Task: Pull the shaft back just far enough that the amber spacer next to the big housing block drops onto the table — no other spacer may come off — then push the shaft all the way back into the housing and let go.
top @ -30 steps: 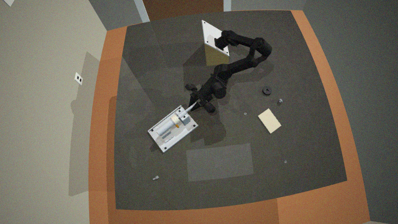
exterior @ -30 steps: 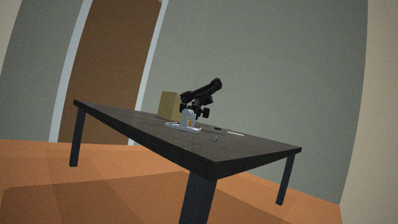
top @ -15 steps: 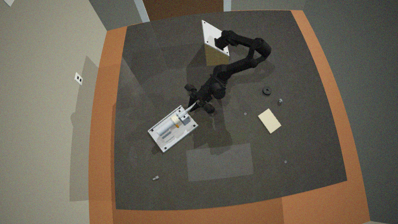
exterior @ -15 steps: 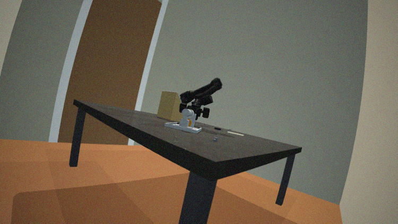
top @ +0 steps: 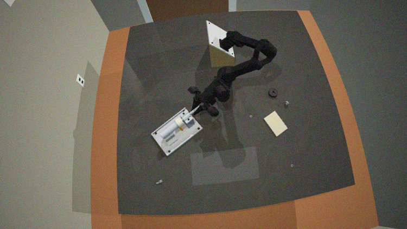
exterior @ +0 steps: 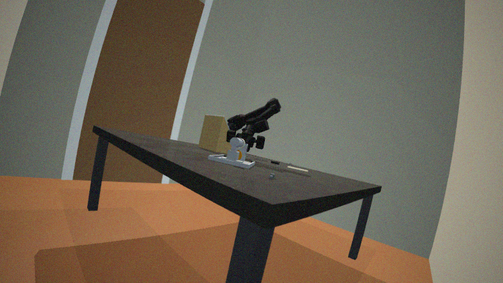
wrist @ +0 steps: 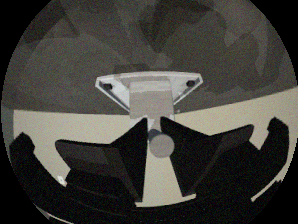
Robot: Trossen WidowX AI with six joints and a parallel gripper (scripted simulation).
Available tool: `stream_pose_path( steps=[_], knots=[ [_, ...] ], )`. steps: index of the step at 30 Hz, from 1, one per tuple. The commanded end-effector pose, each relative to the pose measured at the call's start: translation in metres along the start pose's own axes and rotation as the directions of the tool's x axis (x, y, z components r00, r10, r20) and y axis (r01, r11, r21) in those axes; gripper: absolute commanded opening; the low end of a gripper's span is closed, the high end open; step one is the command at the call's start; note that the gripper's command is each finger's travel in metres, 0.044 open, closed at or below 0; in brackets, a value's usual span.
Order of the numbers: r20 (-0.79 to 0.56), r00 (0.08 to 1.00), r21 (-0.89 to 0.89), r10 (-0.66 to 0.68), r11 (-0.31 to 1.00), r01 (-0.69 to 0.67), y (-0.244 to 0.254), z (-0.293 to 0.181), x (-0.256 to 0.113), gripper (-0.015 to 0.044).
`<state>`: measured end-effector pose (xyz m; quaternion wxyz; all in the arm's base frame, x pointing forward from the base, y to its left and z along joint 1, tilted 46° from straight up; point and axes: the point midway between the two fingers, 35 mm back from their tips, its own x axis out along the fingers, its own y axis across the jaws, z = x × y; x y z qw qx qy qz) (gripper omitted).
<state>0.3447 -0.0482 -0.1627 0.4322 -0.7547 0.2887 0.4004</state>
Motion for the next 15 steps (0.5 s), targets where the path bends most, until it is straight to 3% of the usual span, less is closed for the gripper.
stream_pose_path(
  steps=[1,15],
  knots=[
    [-0.002,1.000,-0.002,0.002,1.000,-0.002,0.0005,-0.0012,0.0023,0.0000],
    [-0.002,1.000,-0.002,0.002,1.000,-0.002,0.0004,-0.0033,0.0058,0.0000]
  ],
)
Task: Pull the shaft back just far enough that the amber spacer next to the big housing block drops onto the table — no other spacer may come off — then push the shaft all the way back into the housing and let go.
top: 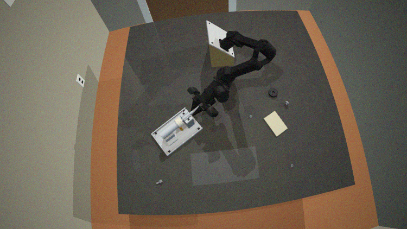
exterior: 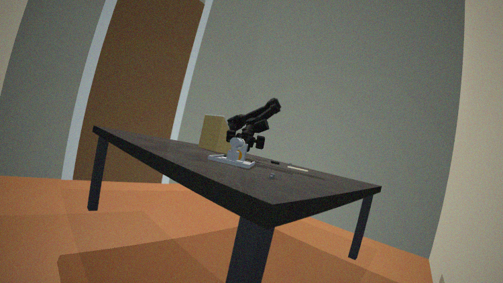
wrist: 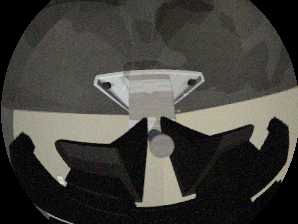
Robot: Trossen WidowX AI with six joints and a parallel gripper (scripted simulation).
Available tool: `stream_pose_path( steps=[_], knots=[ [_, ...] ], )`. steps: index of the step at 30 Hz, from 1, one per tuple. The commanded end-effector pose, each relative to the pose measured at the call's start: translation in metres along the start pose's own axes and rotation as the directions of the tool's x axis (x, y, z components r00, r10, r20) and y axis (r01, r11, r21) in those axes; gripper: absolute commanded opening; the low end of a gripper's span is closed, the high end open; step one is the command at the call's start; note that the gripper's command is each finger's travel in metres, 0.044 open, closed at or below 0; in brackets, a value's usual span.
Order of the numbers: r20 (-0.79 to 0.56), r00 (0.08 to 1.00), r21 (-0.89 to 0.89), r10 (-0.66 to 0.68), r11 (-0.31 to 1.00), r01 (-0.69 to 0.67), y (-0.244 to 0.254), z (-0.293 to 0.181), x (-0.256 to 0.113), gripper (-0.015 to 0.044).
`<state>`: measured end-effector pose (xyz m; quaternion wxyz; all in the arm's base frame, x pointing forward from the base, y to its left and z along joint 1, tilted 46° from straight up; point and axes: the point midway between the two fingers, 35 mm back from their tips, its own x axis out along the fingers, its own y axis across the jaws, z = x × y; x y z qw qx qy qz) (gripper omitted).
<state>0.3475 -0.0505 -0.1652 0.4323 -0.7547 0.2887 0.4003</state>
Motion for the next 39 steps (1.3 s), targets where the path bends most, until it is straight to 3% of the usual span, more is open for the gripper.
stream_pose_path(
  steps=[1,28,39],
  knots=[
    [-0.002,1.000,-0.002,0.002,1.000,-0.002,0.0005,-0.0012,0.0023,0.0000],
    [-0.002,1.000,-0.002,0.001,1.000,-0.001,0.0002,-0.0049,0.0078,0.0000],
    [0.001,1.000,-0.002,0.002,1.000,-0.002,0.0001,-0.0023,0.0047,0.0289]
  ],
)
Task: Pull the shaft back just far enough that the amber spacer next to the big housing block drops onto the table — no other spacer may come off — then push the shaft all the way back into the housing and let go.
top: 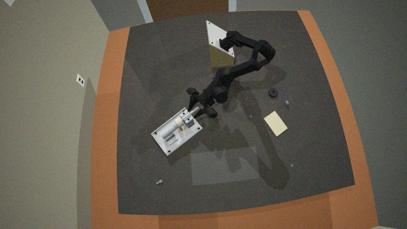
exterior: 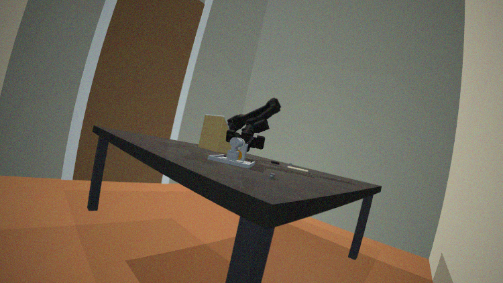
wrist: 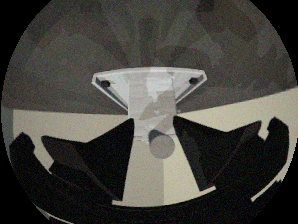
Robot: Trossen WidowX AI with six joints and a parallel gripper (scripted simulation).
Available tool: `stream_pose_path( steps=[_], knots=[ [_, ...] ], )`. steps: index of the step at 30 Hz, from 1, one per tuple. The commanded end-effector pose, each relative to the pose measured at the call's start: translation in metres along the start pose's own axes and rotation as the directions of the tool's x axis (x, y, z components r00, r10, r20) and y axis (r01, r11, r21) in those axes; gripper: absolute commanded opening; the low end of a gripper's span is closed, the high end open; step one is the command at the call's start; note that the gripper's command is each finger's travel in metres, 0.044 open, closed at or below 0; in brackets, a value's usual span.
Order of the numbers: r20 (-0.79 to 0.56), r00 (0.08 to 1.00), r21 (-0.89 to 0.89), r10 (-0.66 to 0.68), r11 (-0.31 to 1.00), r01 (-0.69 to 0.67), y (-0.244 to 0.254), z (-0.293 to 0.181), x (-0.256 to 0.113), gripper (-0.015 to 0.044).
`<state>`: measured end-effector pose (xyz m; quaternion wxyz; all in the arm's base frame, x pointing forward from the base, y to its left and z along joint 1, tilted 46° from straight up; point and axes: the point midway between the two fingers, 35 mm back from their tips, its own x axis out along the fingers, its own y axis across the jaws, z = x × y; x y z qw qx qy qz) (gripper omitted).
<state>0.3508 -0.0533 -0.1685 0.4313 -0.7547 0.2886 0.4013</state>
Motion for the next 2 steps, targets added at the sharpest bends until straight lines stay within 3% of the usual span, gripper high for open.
stream_pose_path(
  steps=[1,2],
  knots=[
    [0.000,1.000,0.000,0.000,1.000,0.000,0.0001,0.0003,-0.0001,0.0315],
    [0.000,1.000,0.000,0.000,1.000,0.000,-0.0001,0.0001,-0.0018,0.0341]
  ],
)
